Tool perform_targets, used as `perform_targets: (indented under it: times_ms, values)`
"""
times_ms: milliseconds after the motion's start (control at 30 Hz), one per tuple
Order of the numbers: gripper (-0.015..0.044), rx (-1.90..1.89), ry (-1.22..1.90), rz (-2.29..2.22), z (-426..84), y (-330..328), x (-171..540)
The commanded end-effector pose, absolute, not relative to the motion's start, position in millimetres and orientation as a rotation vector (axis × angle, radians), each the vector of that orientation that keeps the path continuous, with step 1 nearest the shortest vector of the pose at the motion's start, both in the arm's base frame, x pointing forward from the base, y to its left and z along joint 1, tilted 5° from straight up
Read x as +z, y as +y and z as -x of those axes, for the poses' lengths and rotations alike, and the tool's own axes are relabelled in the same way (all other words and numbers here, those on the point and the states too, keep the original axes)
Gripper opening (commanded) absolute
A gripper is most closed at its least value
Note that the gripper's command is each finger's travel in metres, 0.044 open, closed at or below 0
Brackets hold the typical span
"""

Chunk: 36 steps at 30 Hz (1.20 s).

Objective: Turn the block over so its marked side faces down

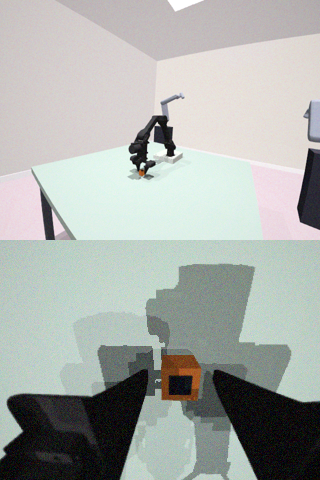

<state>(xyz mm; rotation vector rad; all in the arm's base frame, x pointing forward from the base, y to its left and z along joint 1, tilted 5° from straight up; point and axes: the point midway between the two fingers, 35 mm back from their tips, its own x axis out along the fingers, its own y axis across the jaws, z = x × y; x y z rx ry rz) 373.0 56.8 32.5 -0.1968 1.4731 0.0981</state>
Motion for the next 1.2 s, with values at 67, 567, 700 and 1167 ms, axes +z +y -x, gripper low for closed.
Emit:
perform_targets:
  times_ms: [67,567,700,1167]
  values:
    - [0.0125,0.104,1.480,0.195,-371.3,57.1,29.7]
    - [0.0025,0.104,1.480,0.195,-371.3,57.1,29.7]
    - [0.0000,0.104,1.480,0.195,-370.0,58.2,48.6]
    - [0.0000,0.112,1.397,0.187,-370.8,59.0,55.3]
